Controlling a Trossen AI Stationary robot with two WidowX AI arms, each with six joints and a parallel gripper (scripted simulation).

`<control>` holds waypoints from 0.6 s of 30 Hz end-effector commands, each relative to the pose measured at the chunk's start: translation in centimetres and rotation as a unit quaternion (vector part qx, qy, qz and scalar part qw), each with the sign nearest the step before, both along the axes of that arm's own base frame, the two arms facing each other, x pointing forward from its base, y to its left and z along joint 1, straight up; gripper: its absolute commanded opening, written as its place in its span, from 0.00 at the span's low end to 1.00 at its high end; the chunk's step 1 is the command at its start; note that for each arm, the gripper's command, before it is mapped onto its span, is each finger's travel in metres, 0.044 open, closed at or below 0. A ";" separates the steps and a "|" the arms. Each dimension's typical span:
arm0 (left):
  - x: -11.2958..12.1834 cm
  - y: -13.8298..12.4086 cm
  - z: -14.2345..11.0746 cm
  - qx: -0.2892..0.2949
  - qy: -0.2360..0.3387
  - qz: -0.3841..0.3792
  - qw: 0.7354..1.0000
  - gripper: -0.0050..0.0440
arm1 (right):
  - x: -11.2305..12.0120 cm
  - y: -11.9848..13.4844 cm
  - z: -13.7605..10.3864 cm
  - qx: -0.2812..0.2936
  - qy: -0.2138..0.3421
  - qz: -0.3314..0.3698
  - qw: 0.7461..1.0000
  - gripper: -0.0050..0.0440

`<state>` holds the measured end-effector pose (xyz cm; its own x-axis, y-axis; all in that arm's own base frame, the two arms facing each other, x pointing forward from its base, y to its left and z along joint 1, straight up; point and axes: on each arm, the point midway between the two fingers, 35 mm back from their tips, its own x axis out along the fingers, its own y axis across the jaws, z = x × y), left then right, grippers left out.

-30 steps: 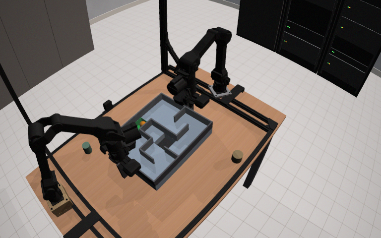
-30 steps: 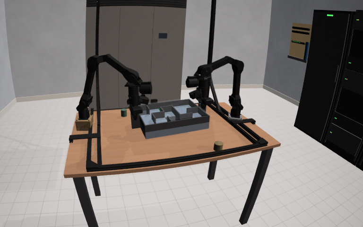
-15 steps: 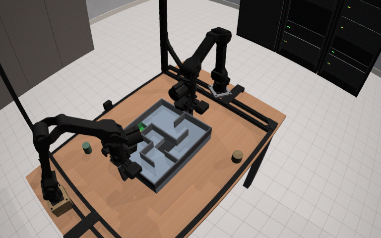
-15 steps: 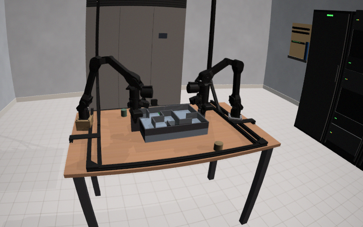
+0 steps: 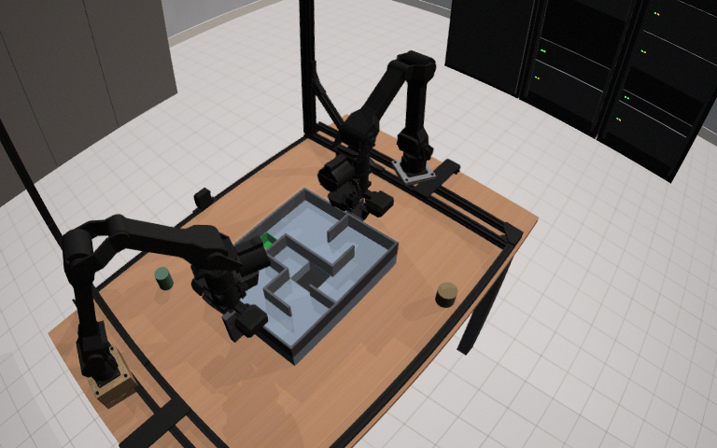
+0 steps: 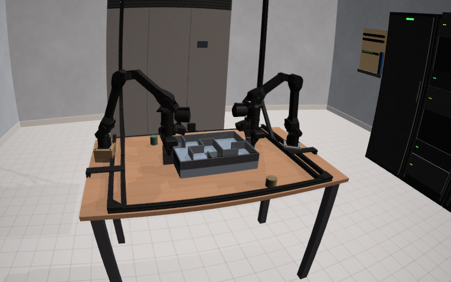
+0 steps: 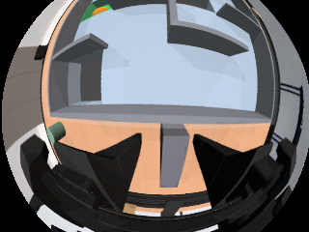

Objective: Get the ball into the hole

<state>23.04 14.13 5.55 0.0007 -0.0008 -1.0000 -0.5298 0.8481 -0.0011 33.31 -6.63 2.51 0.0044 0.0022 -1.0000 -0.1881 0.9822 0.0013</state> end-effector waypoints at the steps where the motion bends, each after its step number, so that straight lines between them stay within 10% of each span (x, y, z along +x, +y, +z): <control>1: 0.0 0.0 -0.1 0.000 0.000 -0.001 1.000 0.83 | 0.0 -0.1 -0.2 -0.001 0.002 -0.002 1.000 0.83; 18: -0.9 -0.4 2.0 0.000 0.000 -0.001 1.000 0.92 | -1.0 -0.3 1.9 -0.001 0.002 -0.002 1.000 0.92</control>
